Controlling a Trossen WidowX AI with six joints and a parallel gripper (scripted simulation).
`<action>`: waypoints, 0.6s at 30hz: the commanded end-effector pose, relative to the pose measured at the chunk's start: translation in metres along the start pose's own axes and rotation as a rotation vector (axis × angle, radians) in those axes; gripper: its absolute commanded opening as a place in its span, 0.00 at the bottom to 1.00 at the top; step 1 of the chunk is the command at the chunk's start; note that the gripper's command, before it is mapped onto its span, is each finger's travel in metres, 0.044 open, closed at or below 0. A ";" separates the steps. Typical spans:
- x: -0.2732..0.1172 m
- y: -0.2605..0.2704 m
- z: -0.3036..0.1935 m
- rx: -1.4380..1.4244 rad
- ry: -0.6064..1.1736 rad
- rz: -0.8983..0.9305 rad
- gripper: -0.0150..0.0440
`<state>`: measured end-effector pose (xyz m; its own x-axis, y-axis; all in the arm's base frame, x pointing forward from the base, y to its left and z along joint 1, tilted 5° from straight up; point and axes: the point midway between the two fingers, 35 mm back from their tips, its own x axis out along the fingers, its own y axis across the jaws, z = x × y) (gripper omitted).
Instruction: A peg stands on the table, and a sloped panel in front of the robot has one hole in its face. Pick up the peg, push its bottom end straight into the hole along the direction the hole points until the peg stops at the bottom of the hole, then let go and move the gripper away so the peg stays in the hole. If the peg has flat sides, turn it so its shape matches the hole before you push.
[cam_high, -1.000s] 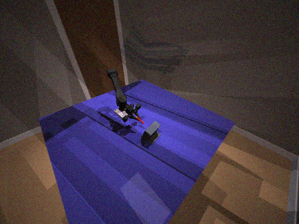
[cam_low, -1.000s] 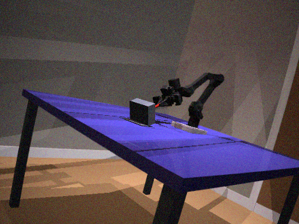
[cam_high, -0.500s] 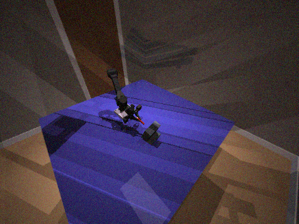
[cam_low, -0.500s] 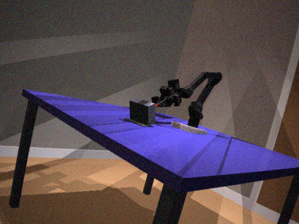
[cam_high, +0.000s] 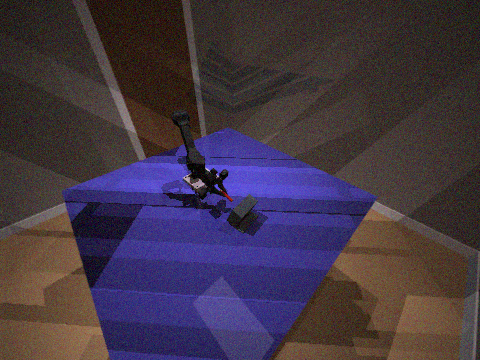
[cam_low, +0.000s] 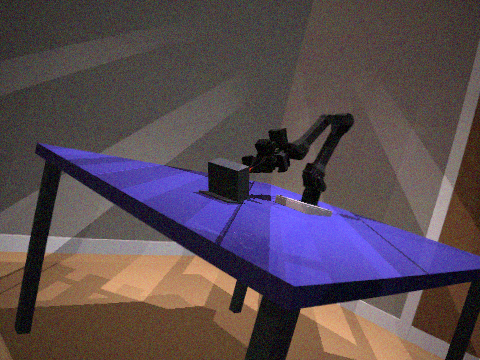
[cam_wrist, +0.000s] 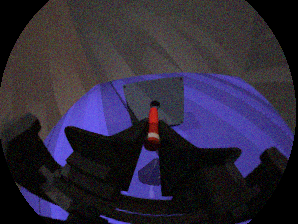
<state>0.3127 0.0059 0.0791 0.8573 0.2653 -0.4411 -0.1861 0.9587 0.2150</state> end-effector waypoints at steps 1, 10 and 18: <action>0.002 -0.001 -0.001 0.003 -0.004 -0.004 0.25; 0.006 -0.001 -0.002 0.003 -0.019 -0.007 0.25; 0.011 -0.002 -0.002 0.002 -0.025 -0.008 0.25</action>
<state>0.3192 0.0070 0.0733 0.8690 0.2579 -0.4223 -0.1826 0.9603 0.2108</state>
